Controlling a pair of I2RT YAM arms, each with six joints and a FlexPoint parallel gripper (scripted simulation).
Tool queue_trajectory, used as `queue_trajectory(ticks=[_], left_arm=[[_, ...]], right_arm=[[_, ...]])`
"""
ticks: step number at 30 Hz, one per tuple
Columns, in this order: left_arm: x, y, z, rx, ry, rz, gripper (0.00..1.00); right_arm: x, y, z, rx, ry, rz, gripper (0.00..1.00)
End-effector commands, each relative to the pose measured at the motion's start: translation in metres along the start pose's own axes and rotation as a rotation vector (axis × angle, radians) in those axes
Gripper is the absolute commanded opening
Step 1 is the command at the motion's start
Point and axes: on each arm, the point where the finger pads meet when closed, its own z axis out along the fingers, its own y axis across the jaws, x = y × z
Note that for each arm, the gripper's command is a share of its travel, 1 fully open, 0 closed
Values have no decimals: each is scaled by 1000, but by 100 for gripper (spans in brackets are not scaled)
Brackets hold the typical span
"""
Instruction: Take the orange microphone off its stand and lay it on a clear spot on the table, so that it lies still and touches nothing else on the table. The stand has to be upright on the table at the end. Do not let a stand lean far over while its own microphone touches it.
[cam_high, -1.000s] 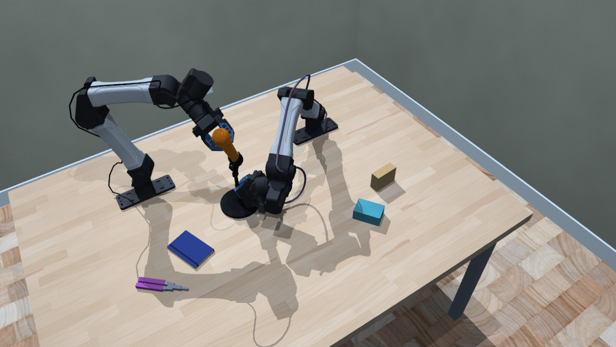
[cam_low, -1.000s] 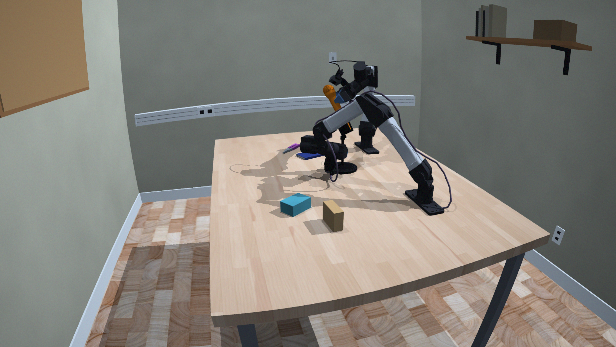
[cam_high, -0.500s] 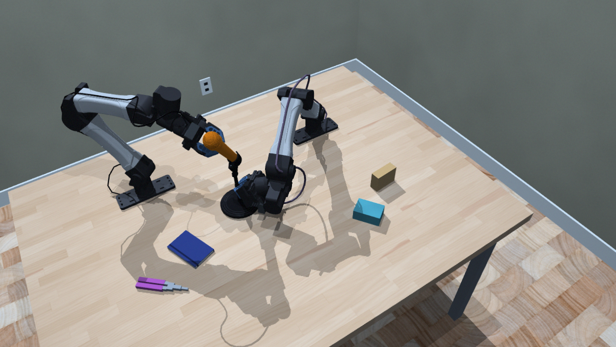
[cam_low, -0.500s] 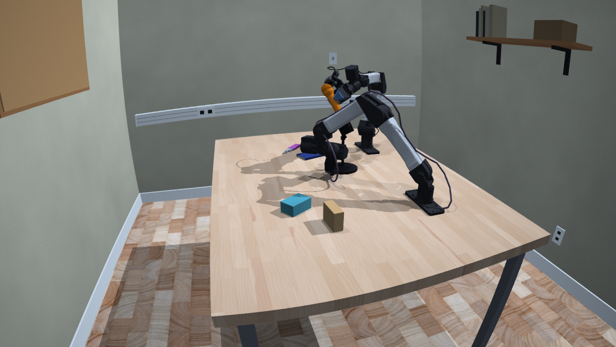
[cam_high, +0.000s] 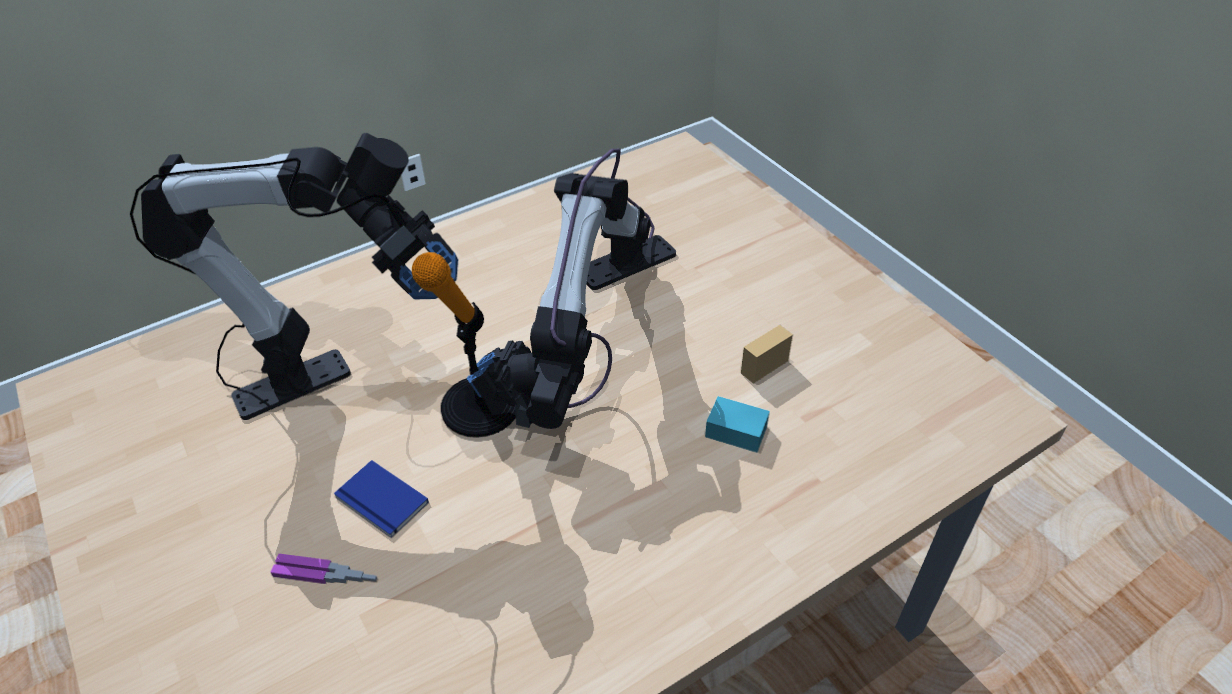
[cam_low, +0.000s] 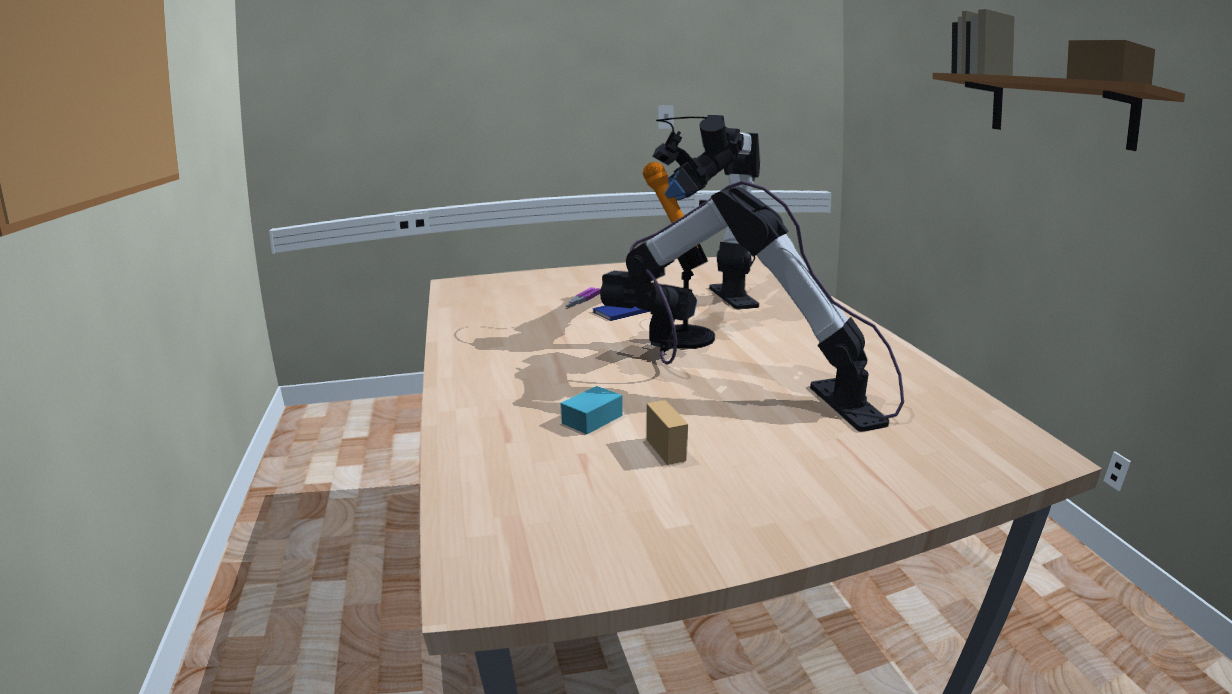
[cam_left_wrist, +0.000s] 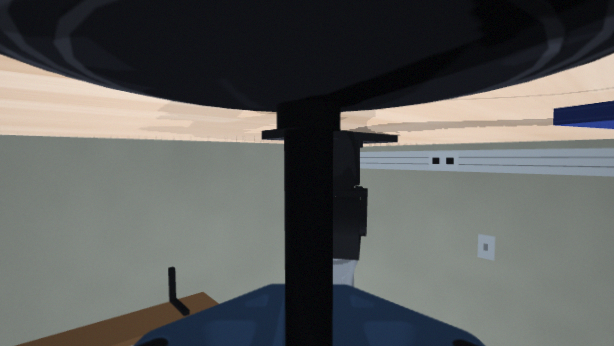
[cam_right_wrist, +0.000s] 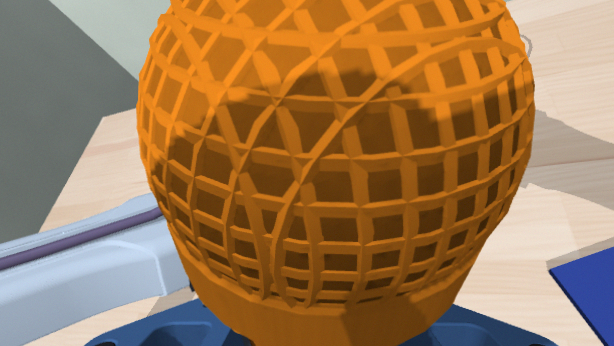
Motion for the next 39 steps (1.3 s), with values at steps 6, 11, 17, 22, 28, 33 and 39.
queue_trajectory(ticks=[6, 11, 17, 22, 28, 33, 39], left_arm=[[-88, 24, 10, -104, -297, -131, 0], [-88, 24, 10, -104, -297, -131, 0], [-88, 24, 10, -104, -297, -131, 0], [-88, 24, 10, -103, -297, -134, 0], [-88, 24, 10, -103, -297, -134, 0], [-88, 24, 10, -103, -297, -134, 0], [-88, 24, 10, -103, -297, -135, 0]], right_arm=[[-78, 14, -20, -88, -296, 63, 0], [-70, 15, -25, -368, -262, 4, 0], [-27, -5, -12, -196, -89, 11, 0], [-36, -1, -22, -231, -123, 28, 0], [-44, -3, -16, -172, -162, 40, 0], [-55, -1, -19, -158, -200, 55, 0], [-62, -1, -21, -144, -226, 66, 0]])
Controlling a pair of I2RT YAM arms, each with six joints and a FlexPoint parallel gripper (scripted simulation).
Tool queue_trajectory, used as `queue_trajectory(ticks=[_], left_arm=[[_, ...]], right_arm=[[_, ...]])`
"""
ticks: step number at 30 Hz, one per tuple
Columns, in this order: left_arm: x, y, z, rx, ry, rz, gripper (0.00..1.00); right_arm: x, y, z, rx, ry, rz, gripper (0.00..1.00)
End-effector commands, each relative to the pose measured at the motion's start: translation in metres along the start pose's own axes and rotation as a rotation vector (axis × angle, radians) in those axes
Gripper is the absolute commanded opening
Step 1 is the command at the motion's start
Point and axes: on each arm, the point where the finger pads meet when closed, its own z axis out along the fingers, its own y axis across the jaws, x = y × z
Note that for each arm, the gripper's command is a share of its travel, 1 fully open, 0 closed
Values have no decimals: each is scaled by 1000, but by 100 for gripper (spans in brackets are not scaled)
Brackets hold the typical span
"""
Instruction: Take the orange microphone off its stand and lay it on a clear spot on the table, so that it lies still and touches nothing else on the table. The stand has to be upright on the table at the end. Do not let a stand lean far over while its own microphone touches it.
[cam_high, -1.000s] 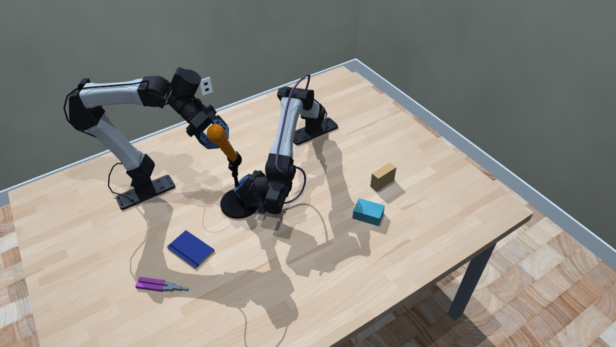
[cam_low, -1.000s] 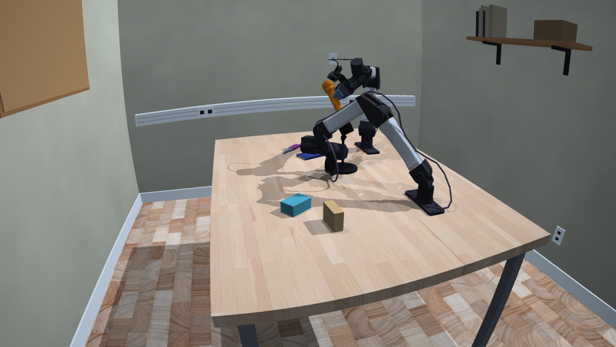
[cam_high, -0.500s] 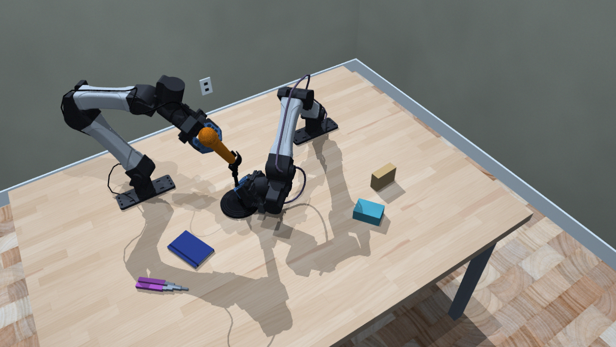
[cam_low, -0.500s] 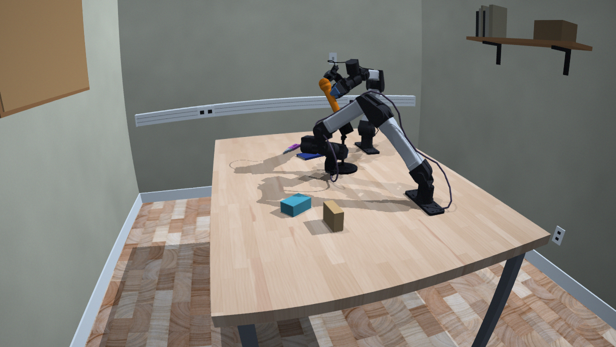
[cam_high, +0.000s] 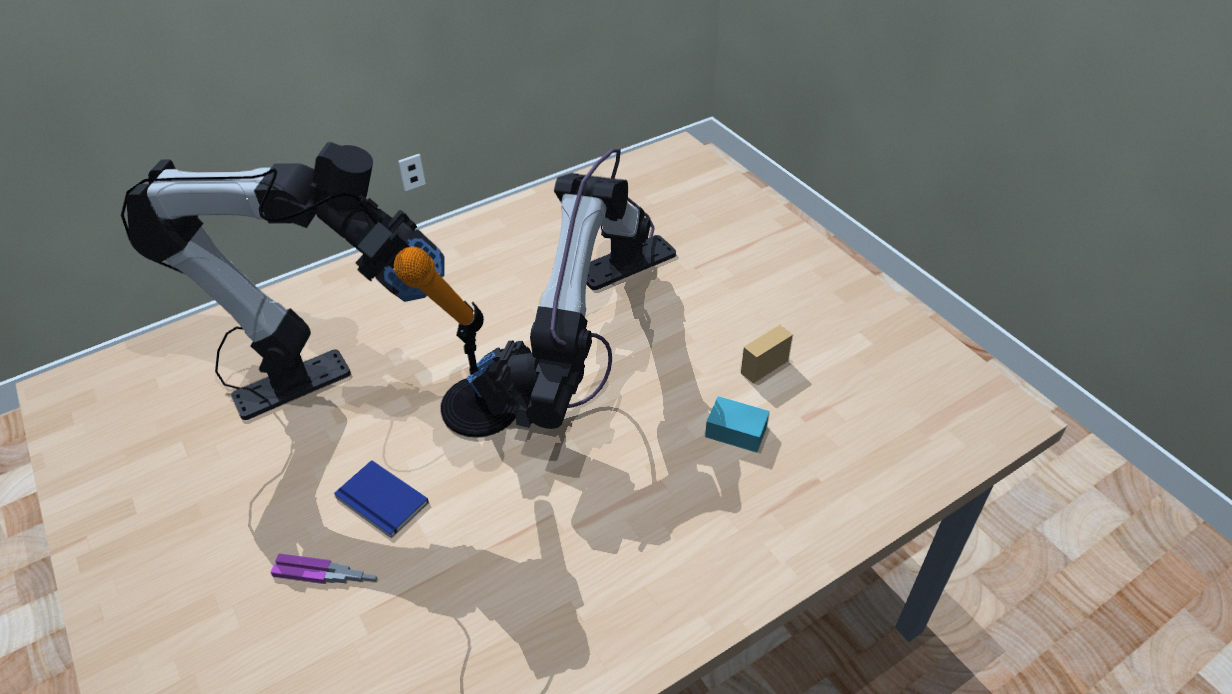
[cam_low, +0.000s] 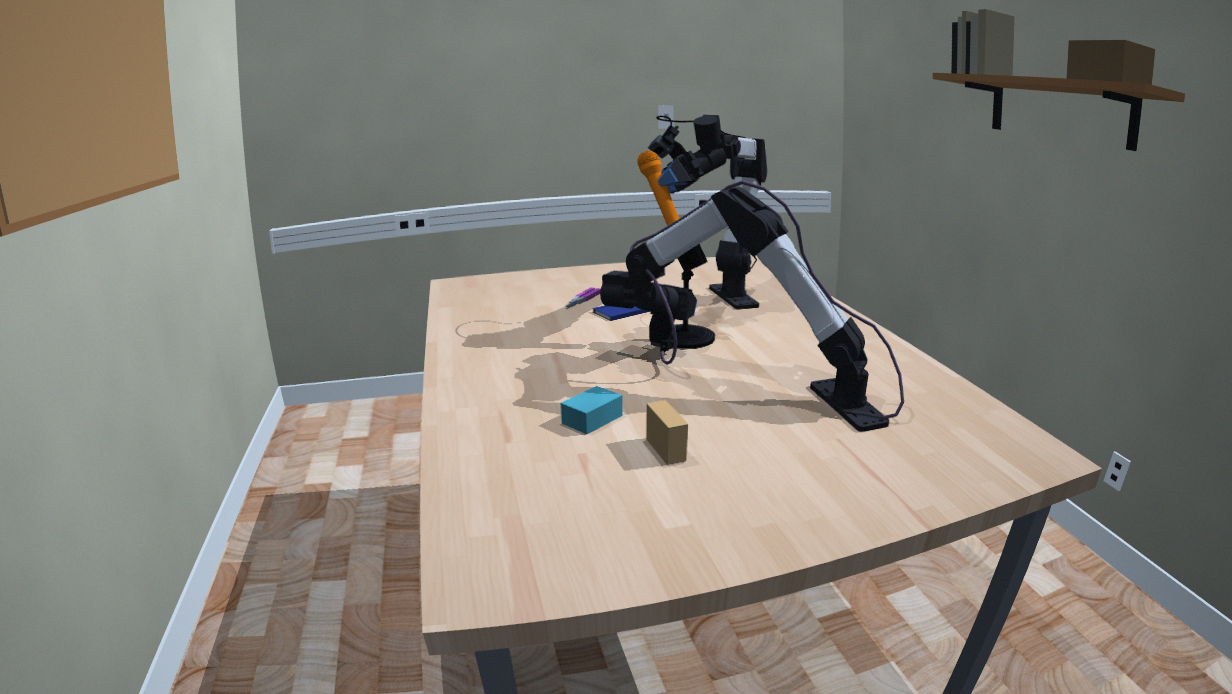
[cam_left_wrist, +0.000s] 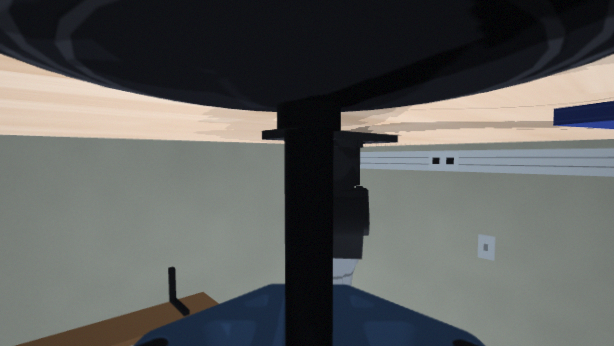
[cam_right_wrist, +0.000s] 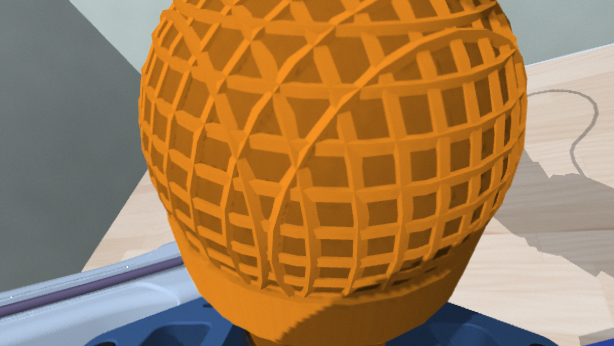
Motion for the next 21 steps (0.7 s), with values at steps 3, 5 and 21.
queue_trajectory(ticks=[3, 5, 21], left_arm=[[-88, 24, 10, -103, -297, -134, 0], [-88, 24, 10, -103, -297, -134, 0], [-88, 24, 10, -103, -297, -134, 0]], right_arm=[[-37, 13, -8, -12, -124, 57, 0], [-40, 13, -8, -6, -138, 62, 0], [-58, 12, -13, 19, -205, 81, 0]])
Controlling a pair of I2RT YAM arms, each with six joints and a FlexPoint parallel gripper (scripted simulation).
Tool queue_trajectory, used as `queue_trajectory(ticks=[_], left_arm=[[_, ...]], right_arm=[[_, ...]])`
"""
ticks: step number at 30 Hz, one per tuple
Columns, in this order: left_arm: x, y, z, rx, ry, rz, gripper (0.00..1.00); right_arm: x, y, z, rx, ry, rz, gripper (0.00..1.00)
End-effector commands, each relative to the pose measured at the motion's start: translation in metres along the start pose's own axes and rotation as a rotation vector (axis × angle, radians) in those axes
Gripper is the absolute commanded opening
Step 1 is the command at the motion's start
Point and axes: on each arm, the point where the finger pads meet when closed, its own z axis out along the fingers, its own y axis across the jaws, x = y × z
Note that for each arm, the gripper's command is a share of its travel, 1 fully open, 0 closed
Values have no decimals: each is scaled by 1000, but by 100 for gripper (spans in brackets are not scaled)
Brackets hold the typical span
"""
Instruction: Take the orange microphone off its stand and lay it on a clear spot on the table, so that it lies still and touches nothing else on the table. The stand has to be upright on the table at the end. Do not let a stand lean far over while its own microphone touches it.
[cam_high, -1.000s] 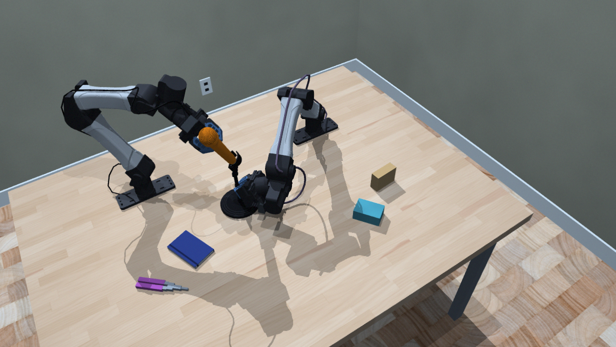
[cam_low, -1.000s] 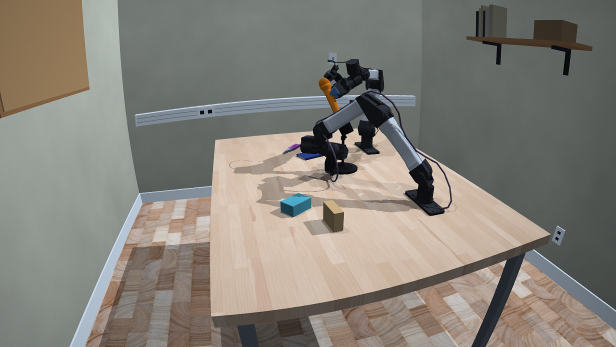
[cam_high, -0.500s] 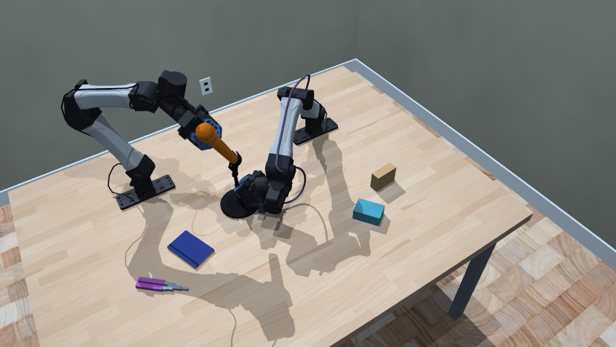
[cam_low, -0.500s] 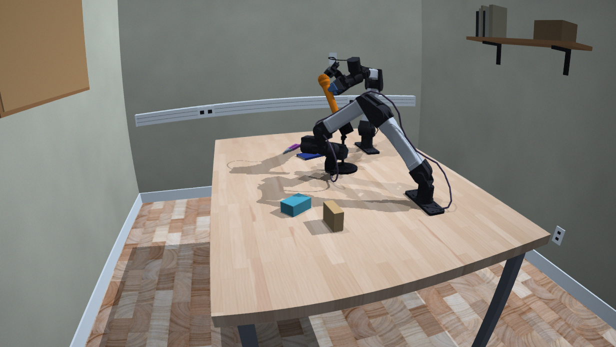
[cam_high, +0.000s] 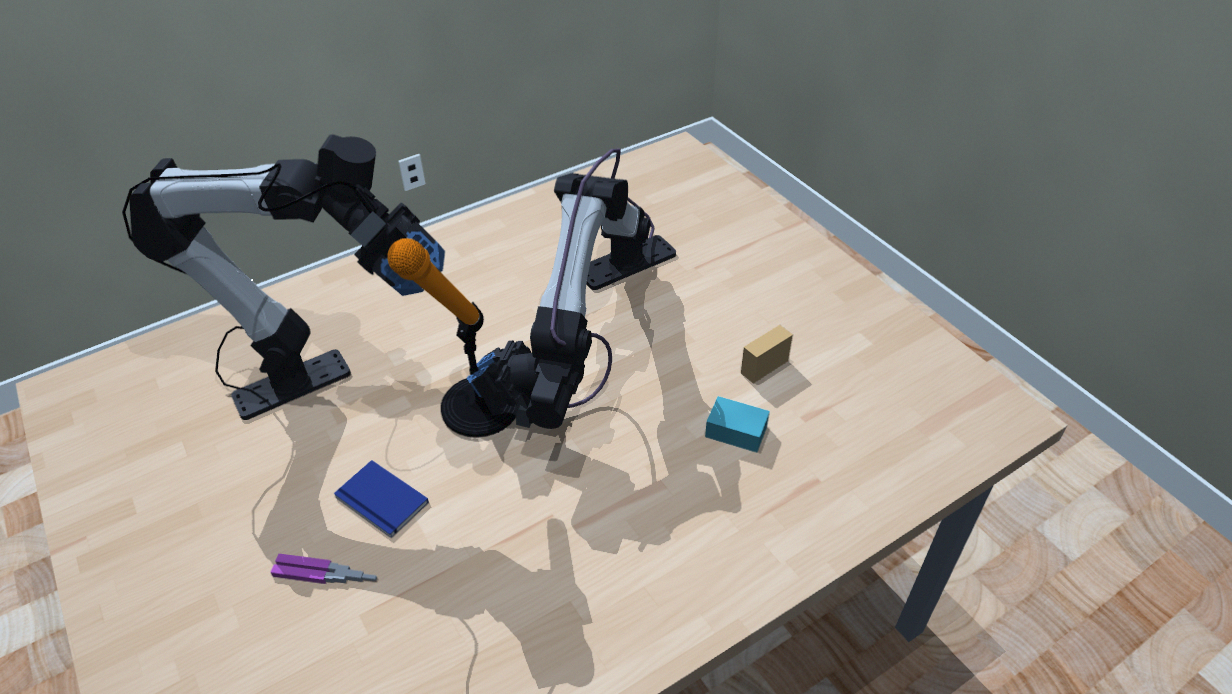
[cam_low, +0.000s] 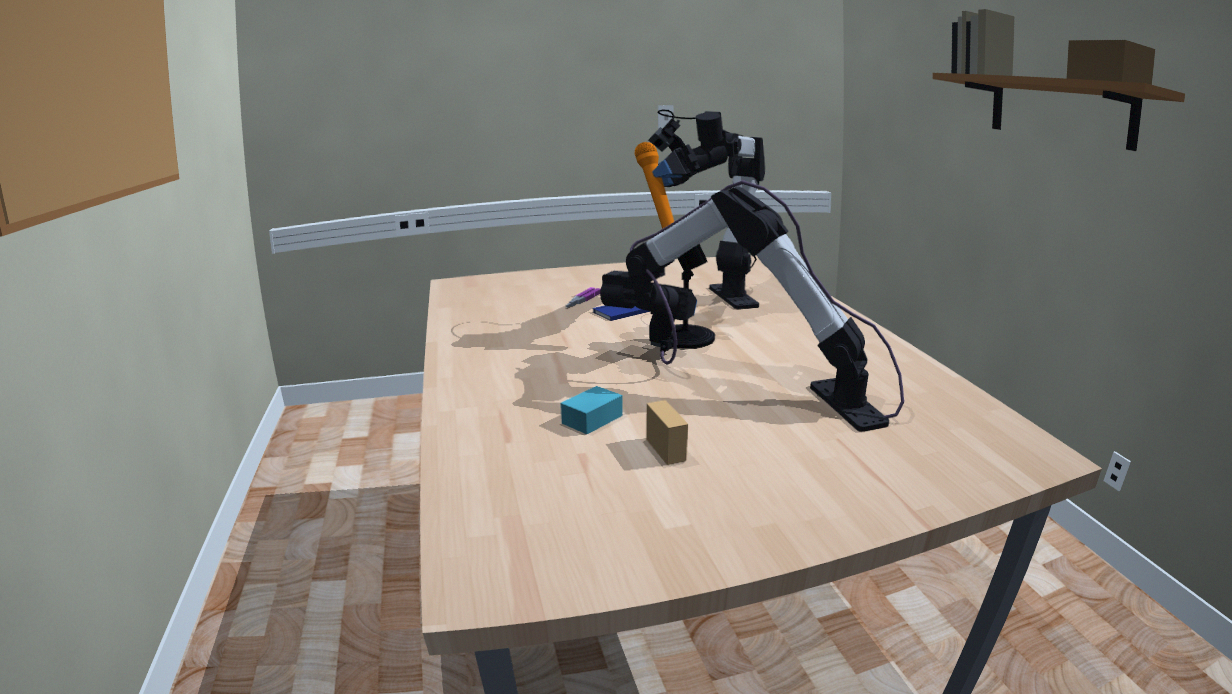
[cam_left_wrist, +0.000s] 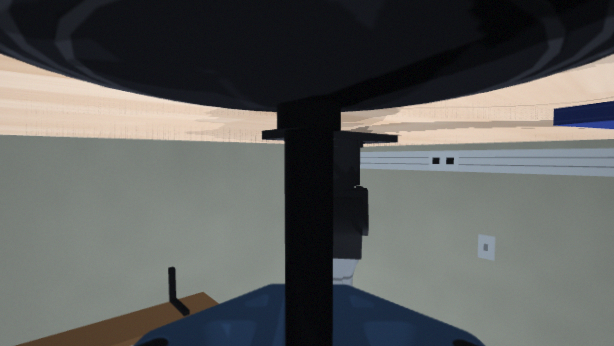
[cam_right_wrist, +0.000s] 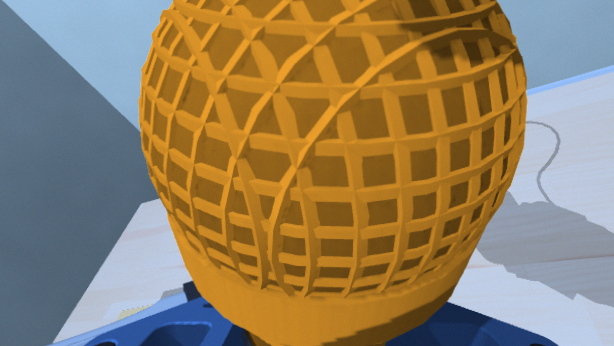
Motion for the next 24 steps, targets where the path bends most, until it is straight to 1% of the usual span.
queue_trajectory(ticks=[1, 12, 13, 16, 18, 24], left_arm=[[-88, 24, 10, -103, -297, -134, 0], [-88, 24, 10, -103, -297, -134, 0], [-88, 24, 10, -103, -297, -134, 100], [-82, 14, 7, -83, -299, -95, 100], [-90, 24, 7, -96, -296, -141, 100], [-92, 22, 4, -87, -296, -142, 100]], right_arm=[[-40, 9, -13, -41, -103, 66, 0], [-31, 17, -10, -49, -81, 63, 0], [-31, 17, -10, -50, -80, 63, 0], [-33, 14, -9, -43, -85, 64, 0], [-33, 14, -9, -43, -85, 64, 0], [-33, 14, -9, -43, -85, 64, 0]])
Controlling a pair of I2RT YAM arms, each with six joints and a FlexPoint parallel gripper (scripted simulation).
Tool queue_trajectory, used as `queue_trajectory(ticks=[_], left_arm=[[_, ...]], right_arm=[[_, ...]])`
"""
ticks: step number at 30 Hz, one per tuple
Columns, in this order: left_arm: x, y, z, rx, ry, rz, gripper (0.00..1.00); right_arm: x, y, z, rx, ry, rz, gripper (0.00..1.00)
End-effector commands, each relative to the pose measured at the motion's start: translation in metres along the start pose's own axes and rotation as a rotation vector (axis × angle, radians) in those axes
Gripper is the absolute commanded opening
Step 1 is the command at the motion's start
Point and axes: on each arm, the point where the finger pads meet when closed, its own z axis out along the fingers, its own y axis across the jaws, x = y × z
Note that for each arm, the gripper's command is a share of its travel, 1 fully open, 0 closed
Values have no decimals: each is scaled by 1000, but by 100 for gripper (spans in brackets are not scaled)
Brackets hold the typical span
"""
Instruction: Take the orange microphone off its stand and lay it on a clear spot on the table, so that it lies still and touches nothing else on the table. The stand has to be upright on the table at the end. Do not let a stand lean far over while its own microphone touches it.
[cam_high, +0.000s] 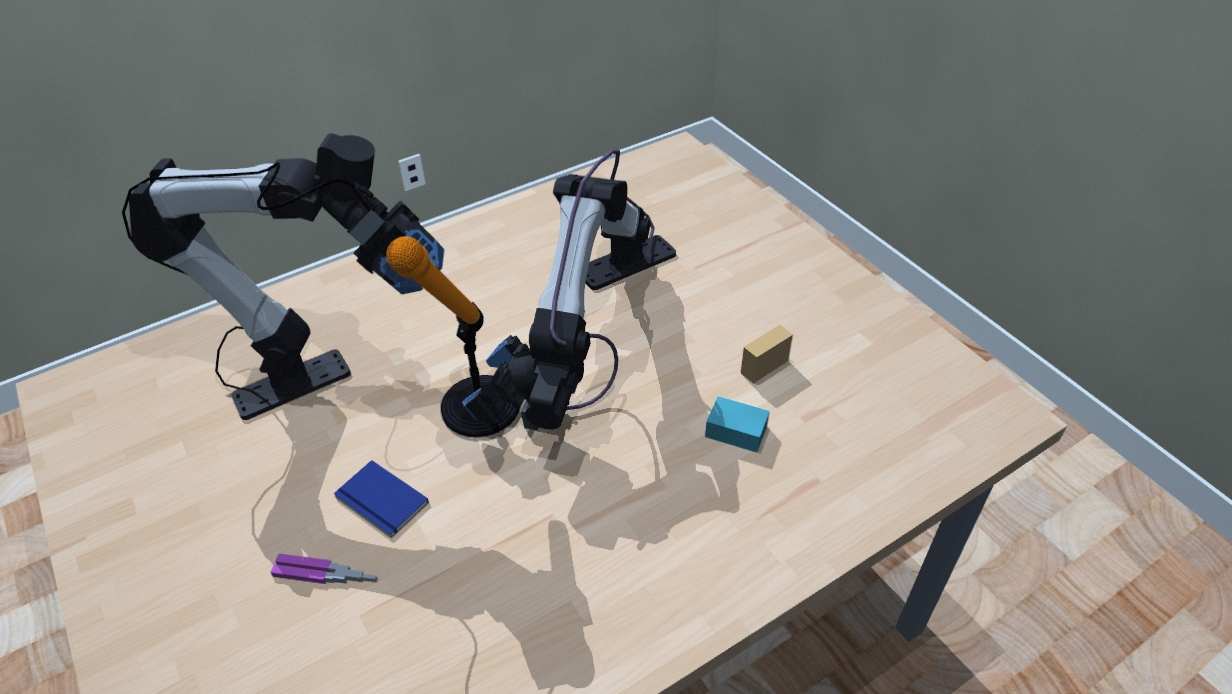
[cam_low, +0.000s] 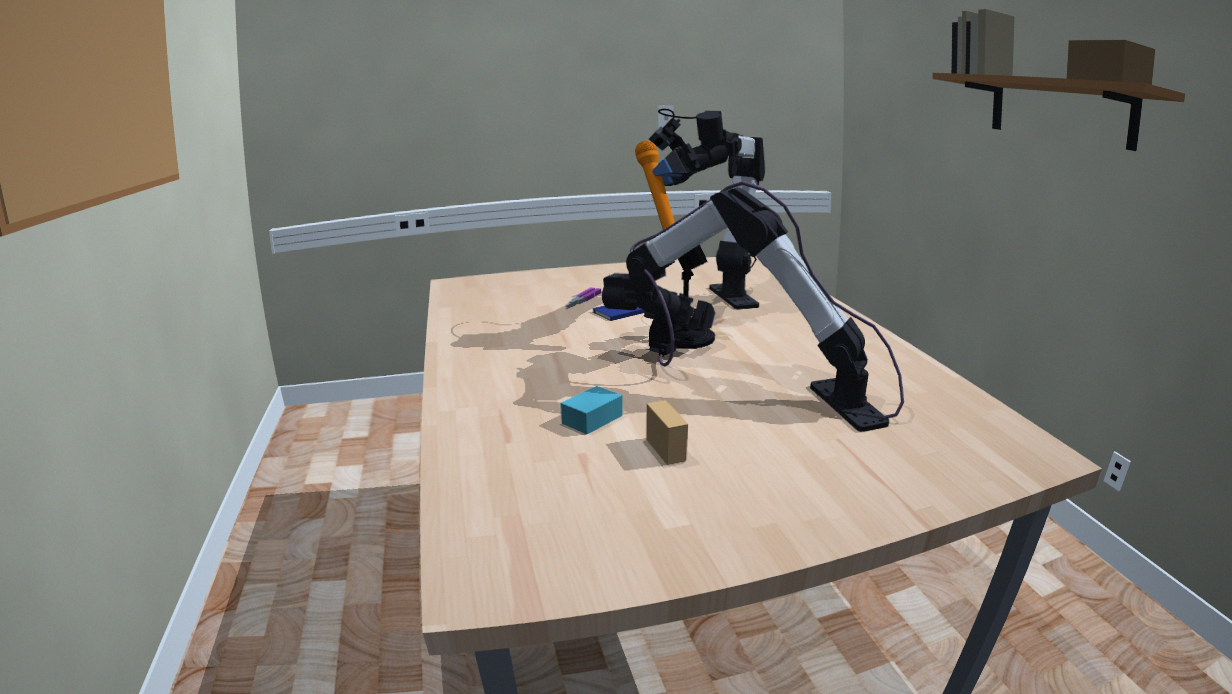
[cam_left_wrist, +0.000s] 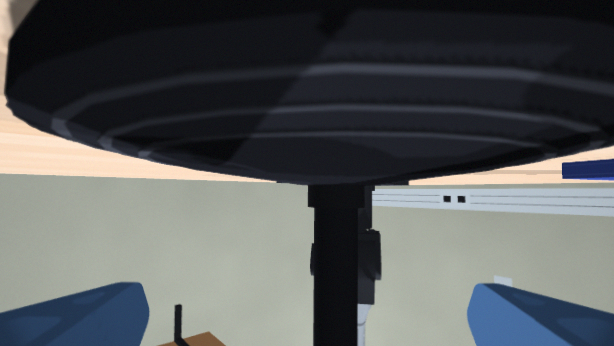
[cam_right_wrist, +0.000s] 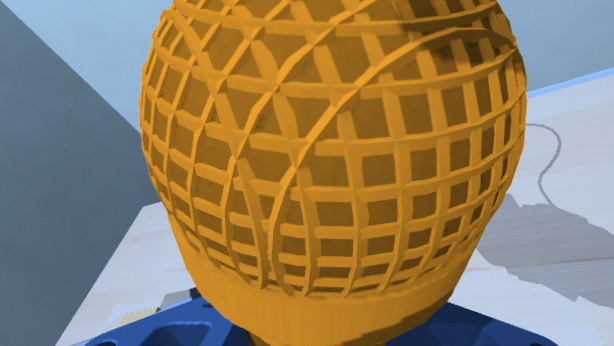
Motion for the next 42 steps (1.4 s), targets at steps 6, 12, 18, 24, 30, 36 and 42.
queue_trajectory(ticks=[6, 12, 18, 24, 30, 36, 42], left_arm=[[-72, 14, 11, -61, -184, -140, 98], [-72, 14, 11, -61, -184, -140, 98], [-32, 1, -3, -23, -37, -83, 98], [-31, 0, -10, -21, -36, -79, 98], [-29, 0, -23, -18, -35, -71, 98], [-26, -1, -33, -16, -35, -60, 98], [-4, -4, -53, 12, -39, -1, 98]], right_arm=[[-30, 14, -8, -42, -77, 60, 0], [-30, 14, -8, -42, -77, 60, 0], [-30, 14, -8, -42, -77, 60, 0], [-30, 14, -8, -43, -76, 60, 0], [-30, 14, -8, -43, -76, 60, 0], [-30, 14, -8, -43, -76, 60, 0], [-30, 14, -8, -43, -76, 60, 0]])
